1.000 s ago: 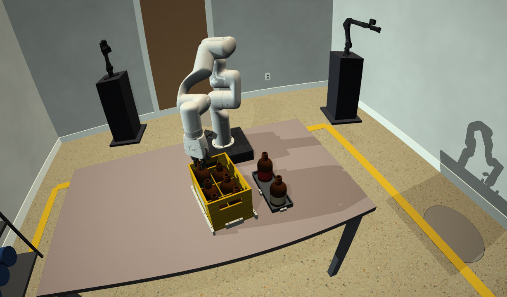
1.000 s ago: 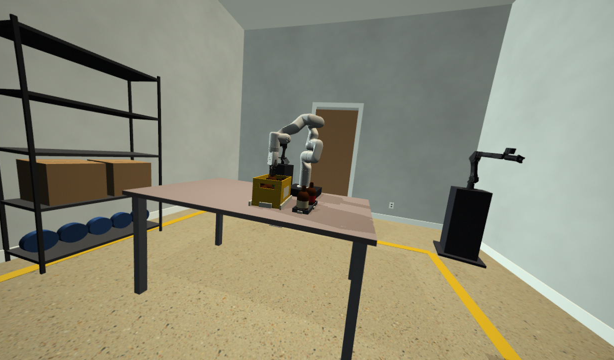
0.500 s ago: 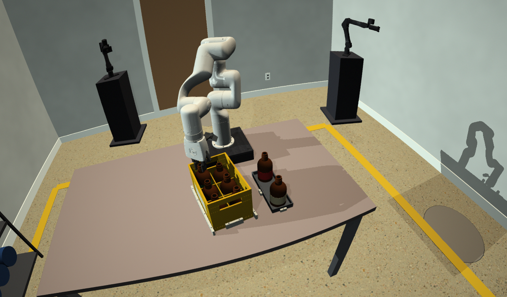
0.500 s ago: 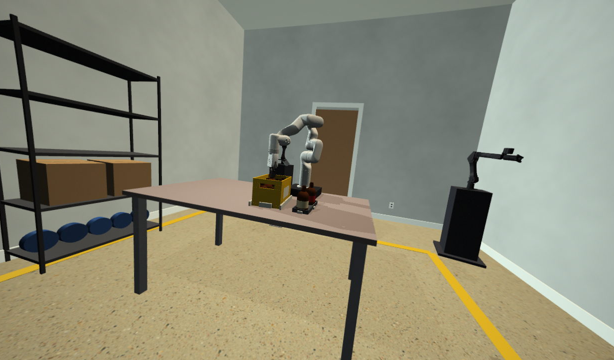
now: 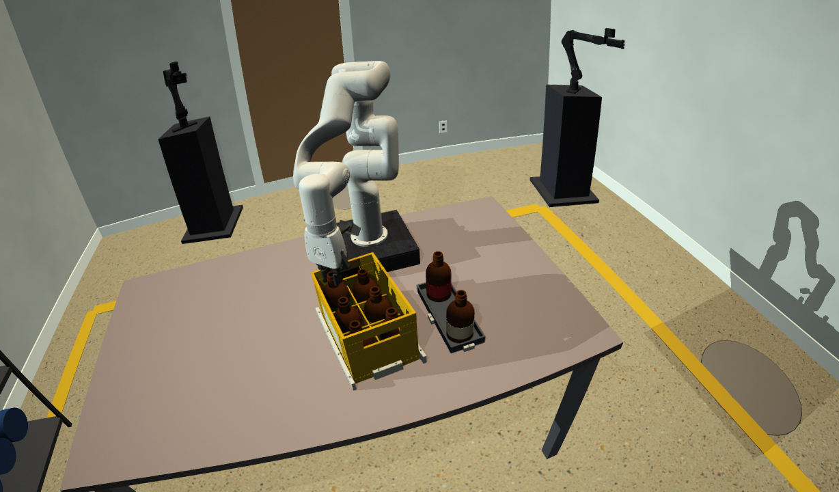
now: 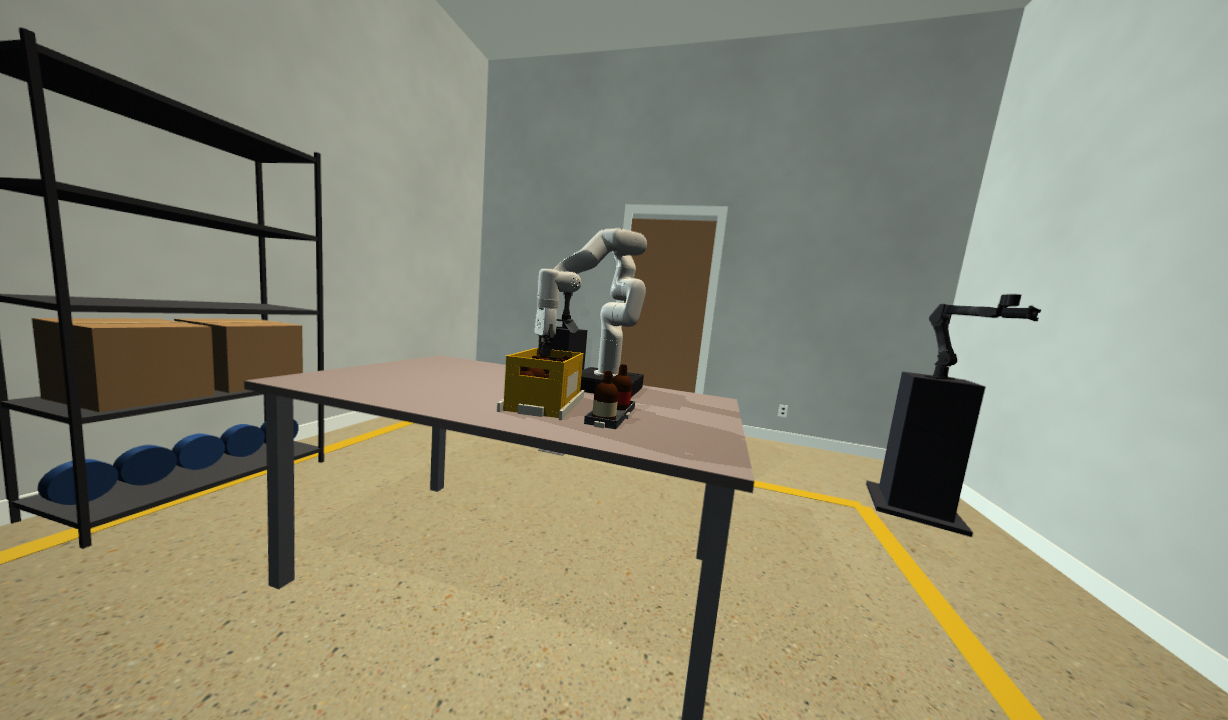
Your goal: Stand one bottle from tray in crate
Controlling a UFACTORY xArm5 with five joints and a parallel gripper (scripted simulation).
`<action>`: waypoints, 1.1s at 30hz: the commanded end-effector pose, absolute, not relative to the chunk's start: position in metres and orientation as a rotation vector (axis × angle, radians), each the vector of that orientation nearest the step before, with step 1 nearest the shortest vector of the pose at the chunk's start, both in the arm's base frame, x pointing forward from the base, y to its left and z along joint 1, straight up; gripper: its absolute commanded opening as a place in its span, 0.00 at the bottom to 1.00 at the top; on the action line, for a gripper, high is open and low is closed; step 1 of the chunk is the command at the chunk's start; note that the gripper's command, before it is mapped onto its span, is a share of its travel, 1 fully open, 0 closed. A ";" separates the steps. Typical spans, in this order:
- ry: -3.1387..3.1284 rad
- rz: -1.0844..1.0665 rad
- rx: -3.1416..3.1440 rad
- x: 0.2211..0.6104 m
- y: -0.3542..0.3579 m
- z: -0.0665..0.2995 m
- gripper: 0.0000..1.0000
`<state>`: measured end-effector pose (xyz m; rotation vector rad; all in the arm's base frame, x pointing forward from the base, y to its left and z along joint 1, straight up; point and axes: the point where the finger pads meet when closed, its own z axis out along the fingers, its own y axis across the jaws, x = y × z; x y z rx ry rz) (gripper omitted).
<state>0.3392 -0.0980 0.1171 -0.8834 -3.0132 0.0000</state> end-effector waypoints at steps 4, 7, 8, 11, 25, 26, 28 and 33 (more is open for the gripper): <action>-3.017 0.000 -0.884 0.340 -0.098 0.118 0.00; -3.017 0.000 -0.884 0.340 -0.098 0.118 0.00; -3.017 0.000 -0.884 0.340 -0.098 0.118 0.00; -3.017 0.000 -0.884 0.340 -0.098 0.118 0.00; -3.017 0.000 -0.884 0.340 -0.098 0.117 0.00; -3.017 0.000 -0.884 0.340 -0.098 0.117 0.00; -3.017 0.000 -0.884 0.340 -0.098 0.117 0.00; -3.017 0.000 -0.884 0.340 -0.098 0.115 0.00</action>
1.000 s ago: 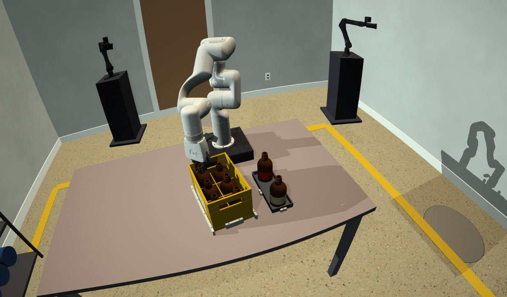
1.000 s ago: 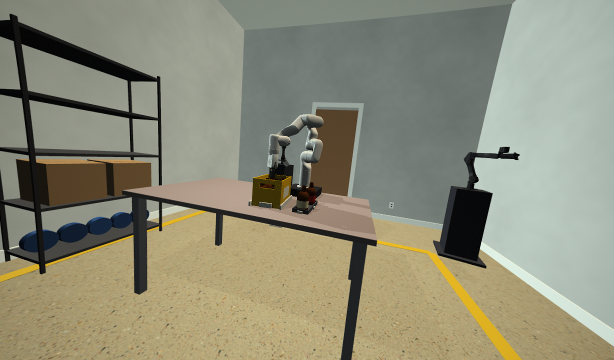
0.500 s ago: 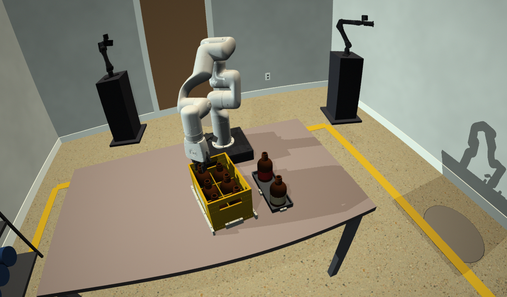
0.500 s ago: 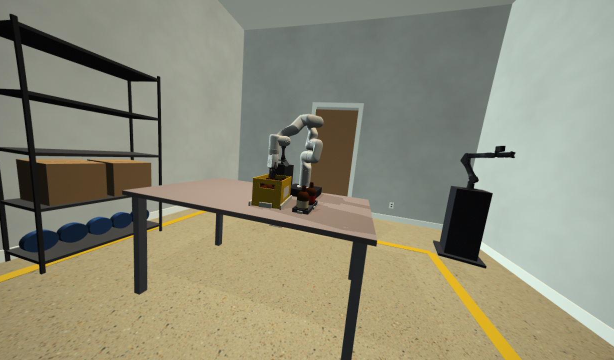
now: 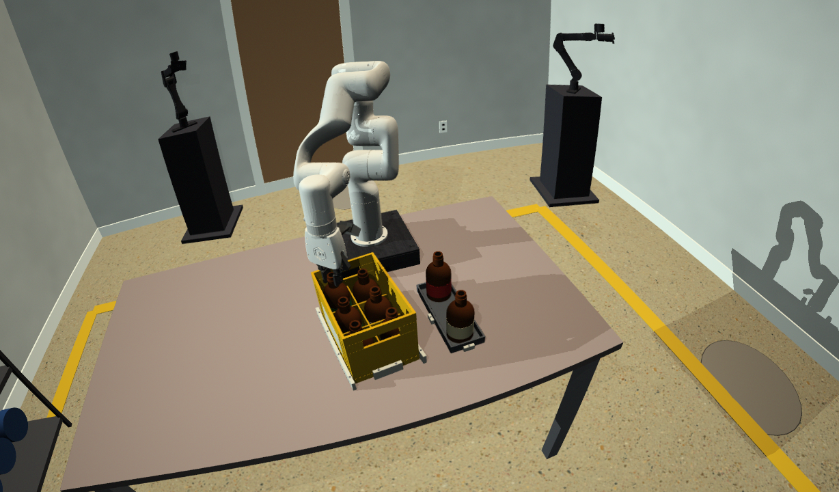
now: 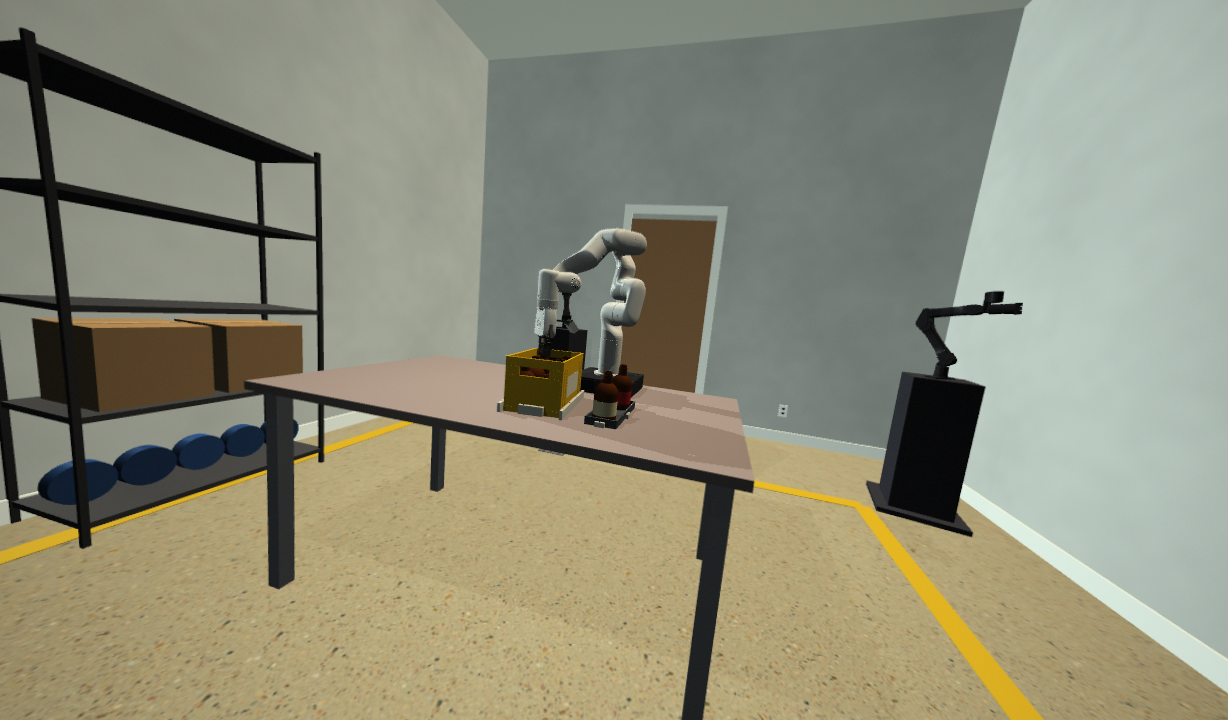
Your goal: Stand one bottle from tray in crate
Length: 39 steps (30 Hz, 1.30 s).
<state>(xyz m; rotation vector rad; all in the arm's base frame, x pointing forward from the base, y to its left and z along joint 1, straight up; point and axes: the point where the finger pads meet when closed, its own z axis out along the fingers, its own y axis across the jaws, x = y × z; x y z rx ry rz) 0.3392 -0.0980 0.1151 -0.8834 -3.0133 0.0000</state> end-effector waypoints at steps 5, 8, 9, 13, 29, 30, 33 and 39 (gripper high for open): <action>-3.017 0.000 -0.884 0.340 -0.098 0.114 0.00; -3.017 0.000 -0.884 0.340 -0.098 0.113 0.00; -3.017 0.000 -0.884 0.340 -0.098 0.113 0.00; -3.017 0.000 -0.884 0.340 -0.098 0.111 0.00; -3.017 0.000 -0.884 0.340 -0.098 0.105 0.00; -3.017 0.000 -0.884 0.340 -0.098 0.104 0.00; -3.017 0.000 -0.884 0.340 -0.098 0.103 0.00; -3.017 0.000 -0.884 0.340 -0.098 0.101 0.00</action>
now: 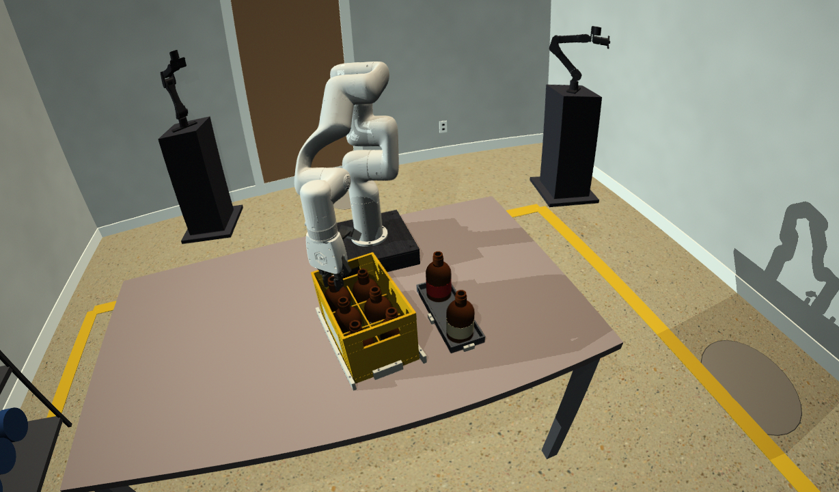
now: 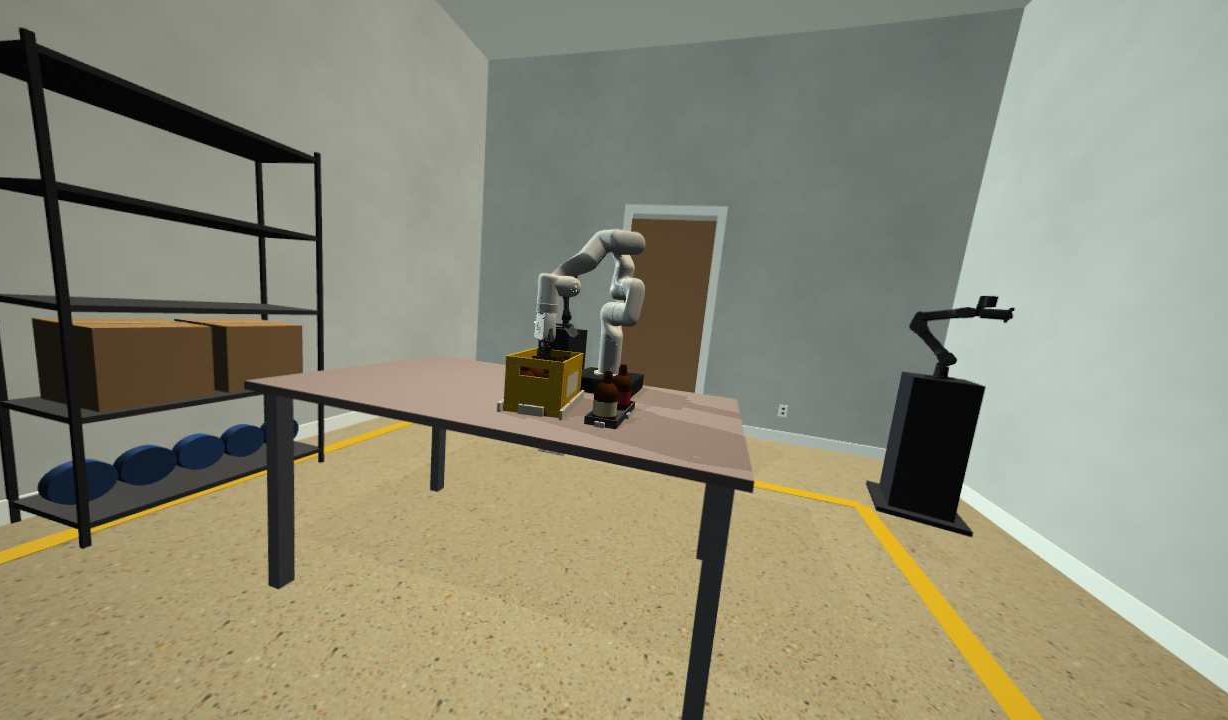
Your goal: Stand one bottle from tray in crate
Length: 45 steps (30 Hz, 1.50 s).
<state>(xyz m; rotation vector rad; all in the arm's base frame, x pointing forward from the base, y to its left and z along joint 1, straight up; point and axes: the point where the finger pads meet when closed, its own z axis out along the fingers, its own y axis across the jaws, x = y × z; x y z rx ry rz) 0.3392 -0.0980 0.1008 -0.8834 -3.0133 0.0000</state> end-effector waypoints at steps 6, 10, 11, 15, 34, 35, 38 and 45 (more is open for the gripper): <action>-3.017 0.000 -0.884 0.340 -0.098 0.100 0.00; -3.017 0.000 -0.884 0.340 -0.098 0.100 0.00; -3.017 0.000 -0.884 0.340 -0.098 0.099 0.00; -3.017 0.000 -0.884 0.340 -0.098 0.099 0.00; -3.017 0.000 -0.884 0.340 -0.098 0.099 0.65; -3.017 0.000 -0.884 0.340 -0.098 0.099 0.65; -3.017 0.000 -0.884 0.340 -0.098 0.099 0.65; -3.017 0.000 -0.884 0.340 -0.098 0.099 0.65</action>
